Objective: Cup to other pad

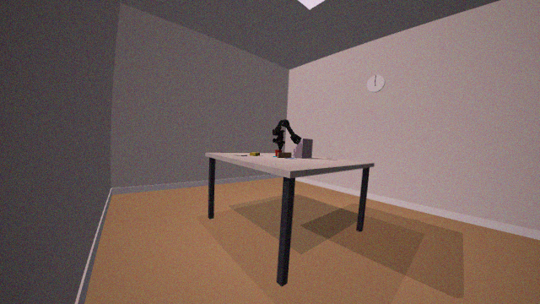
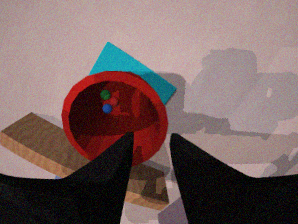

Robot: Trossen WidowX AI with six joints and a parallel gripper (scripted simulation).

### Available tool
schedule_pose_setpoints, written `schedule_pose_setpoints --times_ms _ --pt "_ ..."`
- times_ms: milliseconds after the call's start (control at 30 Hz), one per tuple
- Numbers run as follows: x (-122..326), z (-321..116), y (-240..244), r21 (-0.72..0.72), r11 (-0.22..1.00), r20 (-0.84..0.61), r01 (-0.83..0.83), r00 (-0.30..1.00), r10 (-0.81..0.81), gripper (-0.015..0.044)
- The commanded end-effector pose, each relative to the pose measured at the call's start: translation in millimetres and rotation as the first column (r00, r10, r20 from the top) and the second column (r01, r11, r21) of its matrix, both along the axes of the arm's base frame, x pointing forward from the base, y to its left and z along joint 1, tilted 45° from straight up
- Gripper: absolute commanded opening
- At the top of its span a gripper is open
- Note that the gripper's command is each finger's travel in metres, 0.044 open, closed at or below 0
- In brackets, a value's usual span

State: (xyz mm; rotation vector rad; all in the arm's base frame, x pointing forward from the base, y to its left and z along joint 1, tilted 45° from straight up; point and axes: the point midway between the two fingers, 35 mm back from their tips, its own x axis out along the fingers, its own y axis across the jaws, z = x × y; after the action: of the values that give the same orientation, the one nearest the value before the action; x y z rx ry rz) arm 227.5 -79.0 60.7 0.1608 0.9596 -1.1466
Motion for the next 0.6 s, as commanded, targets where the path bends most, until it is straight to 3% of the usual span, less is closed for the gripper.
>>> schedule_pose_setpoints --times_ms 0,567 --pt "1.8 5.8 3.5 -0.002 1.000 0.017 0.002 1.000 -0.002 0.0128" --pt "-4.5 11.9 16.1 -0.005 1.000 0.013 0.000 1.000 0.000 0.0128"
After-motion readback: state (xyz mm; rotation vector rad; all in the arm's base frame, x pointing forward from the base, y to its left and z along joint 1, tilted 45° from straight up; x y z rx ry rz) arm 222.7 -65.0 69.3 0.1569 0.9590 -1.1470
